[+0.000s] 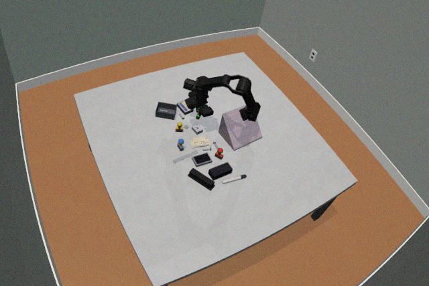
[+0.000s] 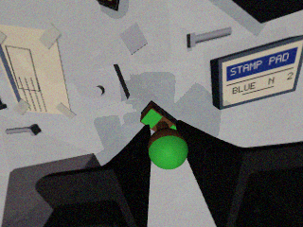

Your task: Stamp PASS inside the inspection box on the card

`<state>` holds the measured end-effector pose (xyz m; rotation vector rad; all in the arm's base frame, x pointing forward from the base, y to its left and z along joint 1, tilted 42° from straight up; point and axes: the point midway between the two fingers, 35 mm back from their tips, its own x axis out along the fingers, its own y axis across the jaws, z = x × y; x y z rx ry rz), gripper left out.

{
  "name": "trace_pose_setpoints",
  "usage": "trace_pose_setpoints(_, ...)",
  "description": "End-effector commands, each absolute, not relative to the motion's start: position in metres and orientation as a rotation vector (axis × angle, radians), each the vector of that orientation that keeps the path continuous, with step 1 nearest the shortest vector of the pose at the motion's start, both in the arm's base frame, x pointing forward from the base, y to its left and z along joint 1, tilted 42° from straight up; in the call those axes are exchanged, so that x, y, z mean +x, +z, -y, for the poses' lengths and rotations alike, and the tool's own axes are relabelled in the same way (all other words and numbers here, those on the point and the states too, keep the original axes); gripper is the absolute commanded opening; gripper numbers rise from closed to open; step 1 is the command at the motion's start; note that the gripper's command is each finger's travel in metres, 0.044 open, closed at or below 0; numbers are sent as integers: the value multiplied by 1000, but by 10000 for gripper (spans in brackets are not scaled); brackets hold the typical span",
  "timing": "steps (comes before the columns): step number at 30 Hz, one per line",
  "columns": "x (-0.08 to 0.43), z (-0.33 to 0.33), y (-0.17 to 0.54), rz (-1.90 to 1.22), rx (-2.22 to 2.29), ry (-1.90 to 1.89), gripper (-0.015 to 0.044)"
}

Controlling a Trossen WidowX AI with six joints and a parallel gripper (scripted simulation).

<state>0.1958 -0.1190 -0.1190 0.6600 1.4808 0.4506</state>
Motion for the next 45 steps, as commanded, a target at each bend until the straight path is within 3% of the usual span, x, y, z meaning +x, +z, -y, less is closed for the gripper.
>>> trace_pose_setpoints(1,196,122,-116,-1479,645,450,0)
trace_pose_setpoints(45,194,136,-99,-1479,644,448,0)
